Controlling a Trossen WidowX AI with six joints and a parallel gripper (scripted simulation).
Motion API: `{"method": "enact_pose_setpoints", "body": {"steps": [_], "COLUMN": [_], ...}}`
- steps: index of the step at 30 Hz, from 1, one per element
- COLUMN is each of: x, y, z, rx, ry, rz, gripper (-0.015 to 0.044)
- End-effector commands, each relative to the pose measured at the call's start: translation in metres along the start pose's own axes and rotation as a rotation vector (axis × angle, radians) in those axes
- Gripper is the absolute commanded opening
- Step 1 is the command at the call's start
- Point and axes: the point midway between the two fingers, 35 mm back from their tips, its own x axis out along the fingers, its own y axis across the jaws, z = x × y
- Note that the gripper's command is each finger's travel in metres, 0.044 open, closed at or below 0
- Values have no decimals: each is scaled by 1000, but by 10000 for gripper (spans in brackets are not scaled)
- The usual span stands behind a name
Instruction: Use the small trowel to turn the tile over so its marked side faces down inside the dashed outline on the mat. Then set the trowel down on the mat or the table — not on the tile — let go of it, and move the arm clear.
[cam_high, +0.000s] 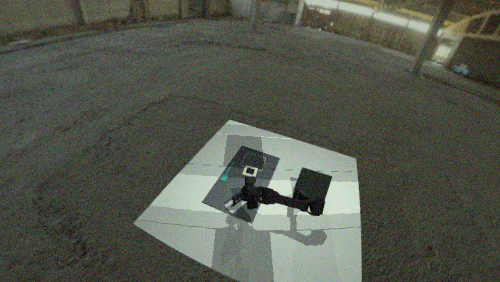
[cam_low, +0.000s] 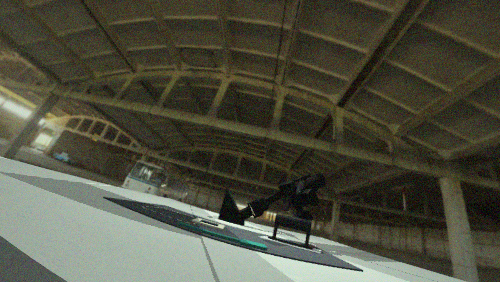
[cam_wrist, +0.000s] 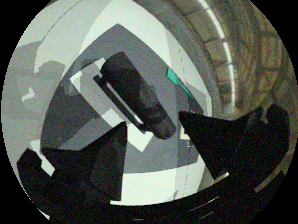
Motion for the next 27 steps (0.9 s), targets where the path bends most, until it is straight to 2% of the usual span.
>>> {"method": "enact_pose_setpoints", "body": {"steps": [1,12,27], "x": [-1,-3,8], "y": [2,5,4], "z": [-3,-9,-6], "rx": [-137,-451,-456], "ry": [-29,-92,-94], "rz": [-29,-109,-111], "gripper": [300,300,300]}}
